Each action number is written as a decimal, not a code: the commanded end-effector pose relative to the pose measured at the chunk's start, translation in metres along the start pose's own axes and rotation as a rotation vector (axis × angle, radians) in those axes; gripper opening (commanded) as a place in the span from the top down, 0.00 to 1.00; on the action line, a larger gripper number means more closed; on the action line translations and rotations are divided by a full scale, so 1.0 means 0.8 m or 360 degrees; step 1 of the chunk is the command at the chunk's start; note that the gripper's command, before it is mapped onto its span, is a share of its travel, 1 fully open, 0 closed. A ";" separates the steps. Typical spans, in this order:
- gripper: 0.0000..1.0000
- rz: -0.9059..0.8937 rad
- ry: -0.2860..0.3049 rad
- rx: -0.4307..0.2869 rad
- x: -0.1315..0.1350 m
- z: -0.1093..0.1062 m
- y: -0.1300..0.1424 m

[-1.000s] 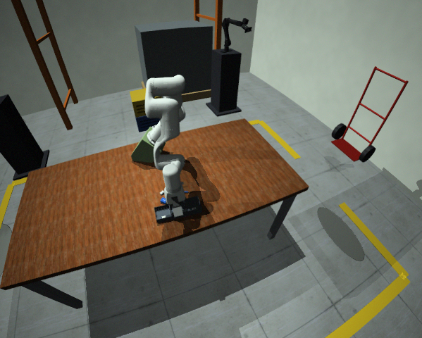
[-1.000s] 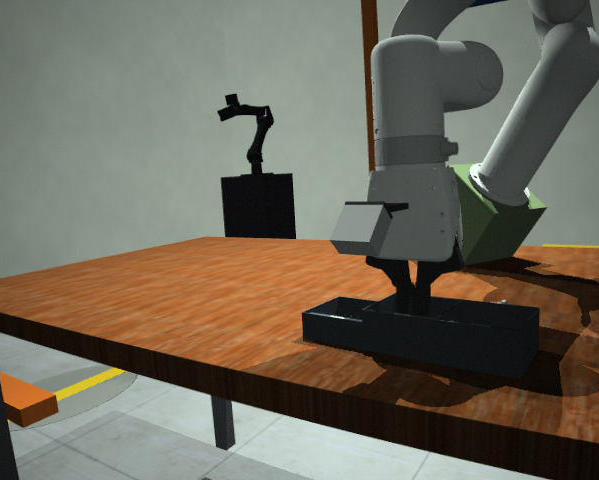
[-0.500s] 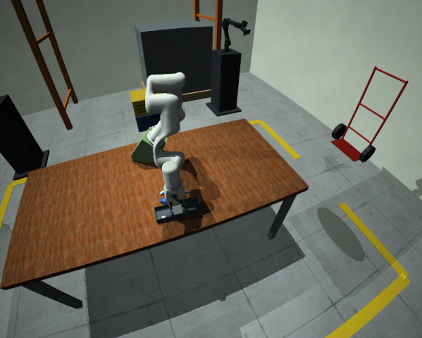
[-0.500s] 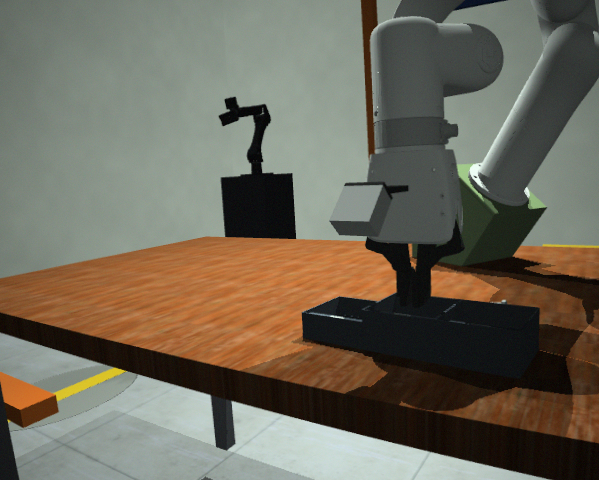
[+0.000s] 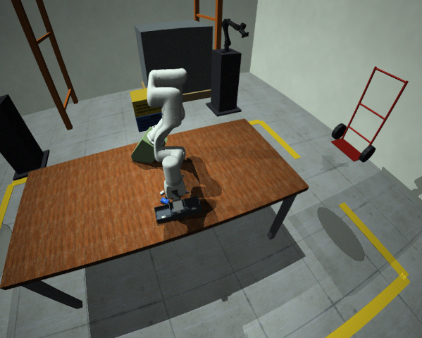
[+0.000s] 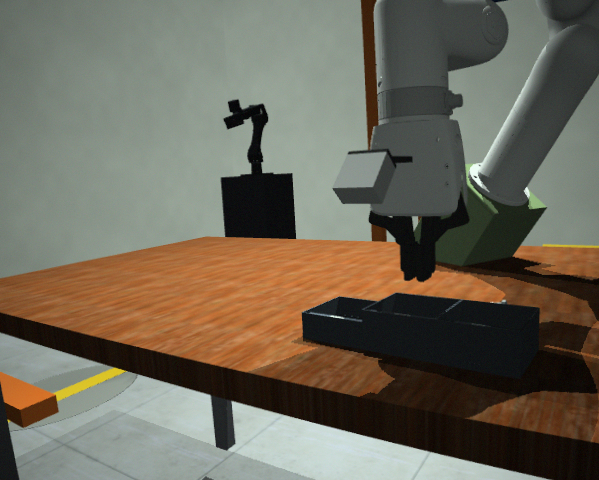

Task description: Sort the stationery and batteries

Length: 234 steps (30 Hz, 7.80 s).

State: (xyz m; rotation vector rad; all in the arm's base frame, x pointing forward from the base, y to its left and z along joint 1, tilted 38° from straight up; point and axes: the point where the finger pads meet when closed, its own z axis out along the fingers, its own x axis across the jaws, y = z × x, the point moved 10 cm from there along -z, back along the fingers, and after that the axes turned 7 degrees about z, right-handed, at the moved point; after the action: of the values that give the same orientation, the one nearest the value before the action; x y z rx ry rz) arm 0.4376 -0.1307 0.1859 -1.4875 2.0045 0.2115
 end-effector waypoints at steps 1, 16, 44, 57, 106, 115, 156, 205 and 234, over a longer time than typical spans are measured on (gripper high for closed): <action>0.93 -0.0004 0.0001 0.0004 -0.023 -0.002 0.000; 0.93 -0.0004 0.0000 0.0004 -0.097 -0.002 0.005; 0.93 -0.0004 0.0000 0.0004 -0.097 0.068 0.005; 0.93 -0.0004 0.0000 0.0004 -0.097 0.073 0.005; 0.93 -0.0004 0.0000 0.0004 -0.097 0.053 0.005; 0.93 -0.0004 0.0000 0.0004 -0.097 0.041 0.005; 0.93 -0.0004 -0.0001 0.0005 -0.097 -0.158 0.005; 0.77 -0.1904 0.0002 0.0003 -0.065 0.002 0.149; 0.77 -0.1904 0.0002 0.0003 -0.066 0.017 0.149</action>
State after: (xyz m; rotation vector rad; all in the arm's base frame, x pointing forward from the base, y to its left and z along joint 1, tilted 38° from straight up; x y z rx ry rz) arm 0.3393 -0.0444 0.1844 -2.3674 0.8241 -0.2931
